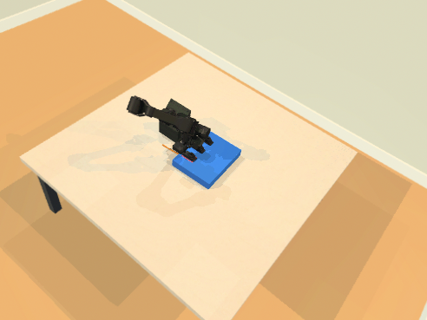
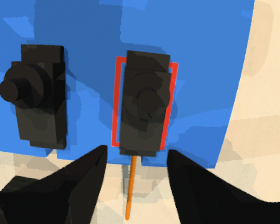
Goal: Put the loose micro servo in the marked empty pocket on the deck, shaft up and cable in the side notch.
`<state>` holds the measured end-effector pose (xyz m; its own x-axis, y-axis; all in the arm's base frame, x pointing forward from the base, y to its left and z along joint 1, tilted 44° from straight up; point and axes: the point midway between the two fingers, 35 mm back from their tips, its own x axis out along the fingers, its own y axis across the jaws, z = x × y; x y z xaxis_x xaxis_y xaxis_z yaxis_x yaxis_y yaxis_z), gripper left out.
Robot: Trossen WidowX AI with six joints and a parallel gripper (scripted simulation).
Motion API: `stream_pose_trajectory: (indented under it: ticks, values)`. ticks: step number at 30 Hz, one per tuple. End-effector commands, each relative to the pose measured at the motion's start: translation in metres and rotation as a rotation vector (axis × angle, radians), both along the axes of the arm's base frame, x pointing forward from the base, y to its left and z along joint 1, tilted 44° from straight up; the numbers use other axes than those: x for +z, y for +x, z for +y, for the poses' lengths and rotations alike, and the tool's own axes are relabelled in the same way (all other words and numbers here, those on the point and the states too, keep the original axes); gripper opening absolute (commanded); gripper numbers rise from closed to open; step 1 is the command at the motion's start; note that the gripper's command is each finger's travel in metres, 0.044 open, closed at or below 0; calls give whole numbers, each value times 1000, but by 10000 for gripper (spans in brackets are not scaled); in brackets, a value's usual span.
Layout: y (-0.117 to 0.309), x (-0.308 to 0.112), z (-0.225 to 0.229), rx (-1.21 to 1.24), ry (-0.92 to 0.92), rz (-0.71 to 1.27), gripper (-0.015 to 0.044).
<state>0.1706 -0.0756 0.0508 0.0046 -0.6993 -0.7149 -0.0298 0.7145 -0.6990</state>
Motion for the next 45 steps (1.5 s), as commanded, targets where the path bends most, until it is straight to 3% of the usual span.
stream_pose_trajectory:
  ticks: [1,5,15,22,32,45]
  values:
    - [0,7,7,0,4,-13,187]
    - [-3,7,7,0,4,-13,187]
    - [66,37,30,1,4,-11,440]
    - [115,55,53,0,7,-19,440]
    - [106,86,79,0,1,-18,440]
    - [106,86,79,0,1,-18,440]
